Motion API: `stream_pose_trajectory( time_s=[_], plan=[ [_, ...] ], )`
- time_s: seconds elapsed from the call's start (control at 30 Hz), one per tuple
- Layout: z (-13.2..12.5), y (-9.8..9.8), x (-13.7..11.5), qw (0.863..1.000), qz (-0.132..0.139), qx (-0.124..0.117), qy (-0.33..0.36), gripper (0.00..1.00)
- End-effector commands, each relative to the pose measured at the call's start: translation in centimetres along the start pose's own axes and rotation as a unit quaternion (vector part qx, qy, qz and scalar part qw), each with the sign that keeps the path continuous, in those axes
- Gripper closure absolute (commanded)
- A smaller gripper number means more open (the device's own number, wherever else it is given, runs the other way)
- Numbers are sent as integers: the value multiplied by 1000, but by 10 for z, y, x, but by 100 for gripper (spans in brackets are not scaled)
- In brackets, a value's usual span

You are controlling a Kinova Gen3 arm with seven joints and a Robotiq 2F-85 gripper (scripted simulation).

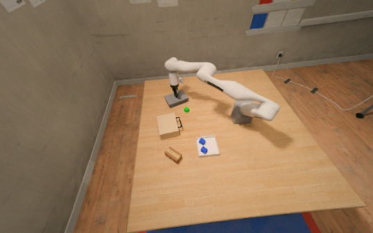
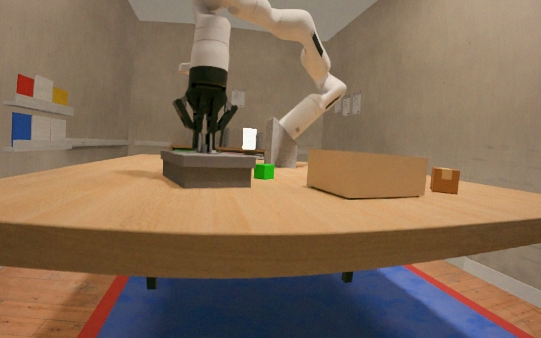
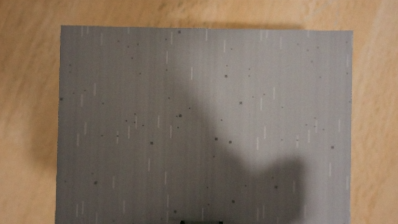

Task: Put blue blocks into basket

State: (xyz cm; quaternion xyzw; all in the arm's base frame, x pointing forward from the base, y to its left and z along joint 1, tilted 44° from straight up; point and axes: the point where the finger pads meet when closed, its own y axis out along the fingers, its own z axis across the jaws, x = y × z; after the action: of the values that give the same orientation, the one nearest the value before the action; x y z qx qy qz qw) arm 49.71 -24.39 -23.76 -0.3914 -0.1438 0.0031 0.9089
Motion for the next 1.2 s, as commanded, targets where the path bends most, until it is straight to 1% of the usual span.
stream_pose_trajectory(
  time_s=[0.0,0.1,0.13,1.17],
  plan=[
    [-1,-2,1,1000,-1,-1,0,90],
    [-1,-2,1,1000,-1,-1,0,90],
    [-1,-2,1,1000,-1,-1,0,0],
    [-1,-2,1,1000,-1,-1,0,0]
  ],
)
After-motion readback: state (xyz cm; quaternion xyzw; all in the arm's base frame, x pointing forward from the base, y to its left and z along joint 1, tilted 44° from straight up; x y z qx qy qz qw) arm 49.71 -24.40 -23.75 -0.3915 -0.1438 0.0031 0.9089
